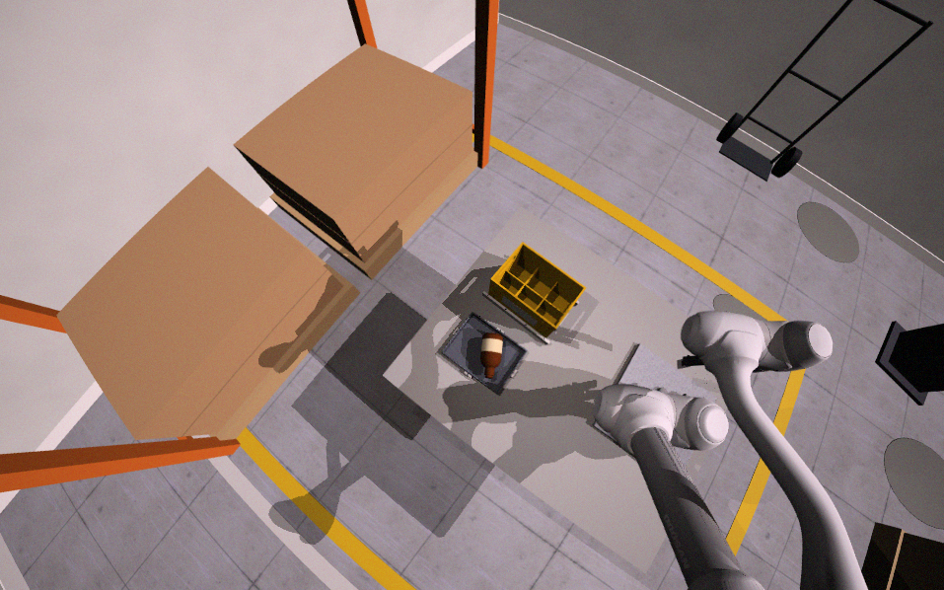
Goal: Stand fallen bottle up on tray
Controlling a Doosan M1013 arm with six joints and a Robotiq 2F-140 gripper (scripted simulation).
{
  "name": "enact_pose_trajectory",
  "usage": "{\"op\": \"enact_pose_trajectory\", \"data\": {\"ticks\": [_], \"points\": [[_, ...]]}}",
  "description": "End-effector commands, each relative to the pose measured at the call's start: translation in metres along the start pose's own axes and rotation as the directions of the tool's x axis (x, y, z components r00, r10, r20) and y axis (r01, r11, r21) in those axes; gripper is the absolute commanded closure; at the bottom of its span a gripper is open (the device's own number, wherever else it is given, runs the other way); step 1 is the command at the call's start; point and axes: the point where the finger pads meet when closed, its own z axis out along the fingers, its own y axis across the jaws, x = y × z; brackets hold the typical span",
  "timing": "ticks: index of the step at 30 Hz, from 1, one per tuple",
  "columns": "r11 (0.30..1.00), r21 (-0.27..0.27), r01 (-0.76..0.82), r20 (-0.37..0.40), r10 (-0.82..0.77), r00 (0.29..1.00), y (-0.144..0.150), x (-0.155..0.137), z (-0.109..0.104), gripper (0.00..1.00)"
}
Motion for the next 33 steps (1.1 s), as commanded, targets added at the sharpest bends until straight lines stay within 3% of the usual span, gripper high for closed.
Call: {"op": "enact_pose_trajectory", "data": {"ticks": [1, 21, 26, 31, 33], "points": [[1.0, 0.0, 0.0, 0.0, 0.0, 1.0, 0.0, 0.0, 0.0, 0.0], [1.0, -0.001, 0.015, 0.0, -0.015, 1.0, 0.001, -0.002, -0.001, 0.0], [0.989, -0.005, 0.145, 0.005, -0.145, 0.989, 0.011, -0.02, -0.011, 0.0], [0.932, -0.011, 0.363, 0.014, -0.362, 0.932, 0.034, -0.051, -0.026, 0.0], [0.929, -0.011, 0.371, 0.015, -0.37, 0.929, 0.035, -0.052, -0.026, 0.0]]}}
